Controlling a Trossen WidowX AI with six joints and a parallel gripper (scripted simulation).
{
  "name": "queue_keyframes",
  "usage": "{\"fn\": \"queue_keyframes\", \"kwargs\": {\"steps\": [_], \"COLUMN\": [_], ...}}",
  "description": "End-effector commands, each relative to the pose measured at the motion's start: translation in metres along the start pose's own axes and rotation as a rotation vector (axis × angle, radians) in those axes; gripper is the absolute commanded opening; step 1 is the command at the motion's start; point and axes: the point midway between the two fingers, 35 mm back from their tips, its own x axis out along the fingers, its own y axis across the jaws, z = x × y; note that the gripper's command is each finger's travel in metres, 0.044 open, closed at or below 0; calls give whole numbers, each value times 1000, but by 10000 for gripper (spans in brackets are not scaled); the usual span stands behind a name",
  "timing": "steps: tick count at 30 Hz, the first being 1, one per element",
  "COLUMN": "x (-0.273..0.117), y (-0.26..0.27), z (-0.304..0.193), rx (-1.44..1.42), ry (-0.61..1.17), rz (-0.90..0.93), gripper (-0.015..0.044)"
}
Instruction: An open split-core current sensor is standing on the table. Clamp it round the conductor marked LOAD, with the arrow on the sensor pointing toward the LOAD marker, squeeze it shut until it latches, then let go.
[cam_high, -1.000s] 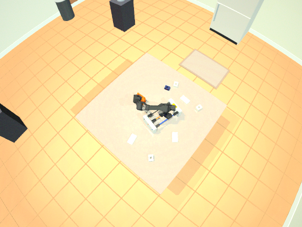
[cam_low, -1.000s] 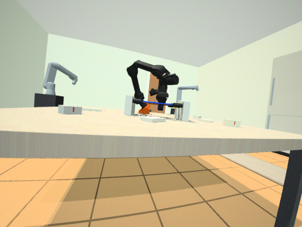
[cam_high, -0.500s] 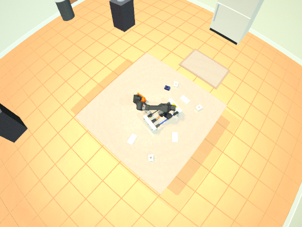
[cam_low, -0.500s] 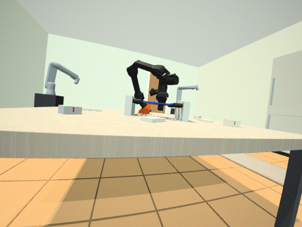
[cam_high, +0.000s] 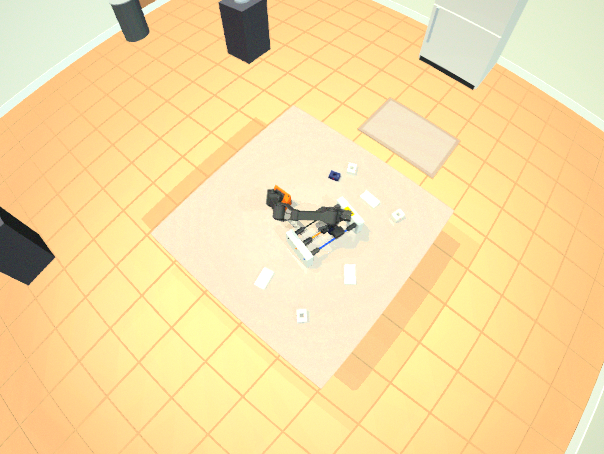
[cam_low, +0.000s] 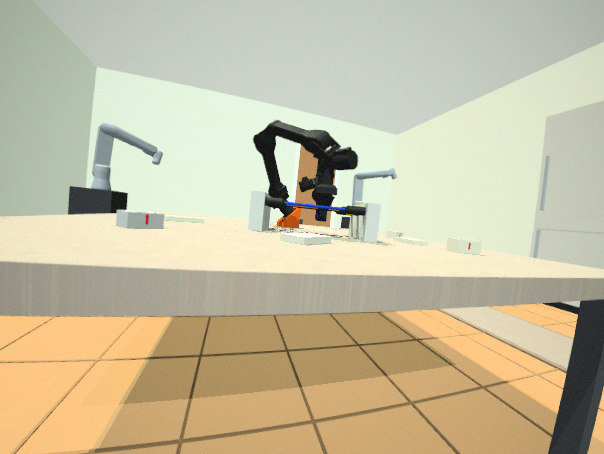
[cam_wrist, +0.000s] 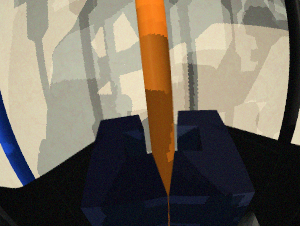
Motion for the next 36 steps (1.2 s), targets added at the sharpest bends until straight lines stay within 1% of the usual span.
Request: {"fn": "queue_keyframes", "kwargs": {"steps": [1,17,30,36], "x": [0,0,-13,-14], "y": [-1,0,0,0], "z": [0,0,-1,-1], "rx": [-5,-1,-3,-2], "ry": [2,1,3,3], "rz": [-3,11,261,275], "gripper": [0,0,0,0]}}
